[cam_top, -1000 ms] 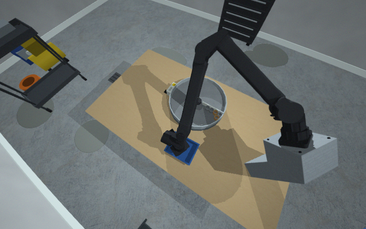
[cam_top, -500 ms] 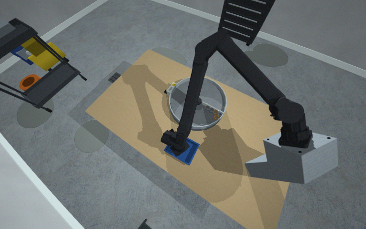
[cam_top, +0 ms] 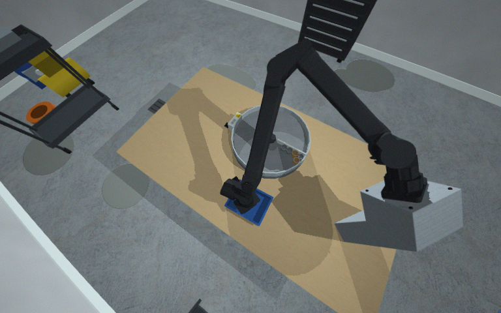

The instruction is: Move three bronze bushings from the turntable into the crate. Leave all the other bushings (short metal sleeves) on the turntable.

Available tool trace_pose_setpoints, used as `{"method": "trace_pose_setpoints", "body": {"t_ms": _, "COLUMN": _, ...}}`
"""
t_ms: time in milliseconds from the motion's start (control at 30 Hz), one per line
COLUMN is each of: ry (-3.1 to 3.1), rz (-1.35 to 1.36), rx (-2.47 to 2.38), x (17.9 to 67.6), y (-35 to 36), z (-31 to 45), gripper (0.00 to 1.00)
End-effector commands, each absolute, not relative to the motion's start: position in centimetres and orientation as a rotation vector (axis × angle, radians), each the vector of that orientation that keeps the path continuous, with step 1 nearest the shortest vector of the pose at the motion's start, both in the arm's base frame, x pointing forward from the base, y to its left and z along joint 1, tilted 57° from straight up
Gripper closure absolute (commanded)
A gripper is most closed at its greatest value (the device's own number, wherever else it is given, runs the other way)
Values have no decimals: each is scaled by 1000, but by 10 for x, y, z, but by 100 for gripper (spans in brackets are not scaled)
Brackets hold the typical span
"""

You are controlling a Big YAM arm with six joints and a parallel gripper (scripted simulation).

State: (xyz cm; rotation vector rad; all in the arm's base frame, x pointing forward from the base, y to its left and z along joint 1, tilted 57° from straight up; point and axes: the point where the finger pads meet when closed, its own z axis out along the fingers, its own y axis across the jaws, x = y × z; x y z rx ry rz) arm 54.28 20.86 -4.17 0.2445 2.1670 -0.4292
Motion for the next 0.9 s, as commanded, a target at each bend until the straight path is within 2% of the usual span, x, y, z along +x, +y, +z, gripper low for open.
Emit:
{"method": "trace_pose_setpoints", "body": {"t_ms": 0, "ry": 2157, "rz": -395, "rx": 228, "x": 527, "y": 230, "z": -23, "gripper": 87}}
{"method": "trace_pose_setpoints", "body": {"t_ms": 333, "ry": 2157, "rz": -394, "rx": 229, "x": 492, "y": 247, "z": 2, "gripper": 87}}
{"method": "trace_pose_setpoints", "body": {"t_ms": 867, "ry": 2154, "rz": -387, "rx": 232, "x": 475, "y": 258, "z": 18, "gripper": 87}}
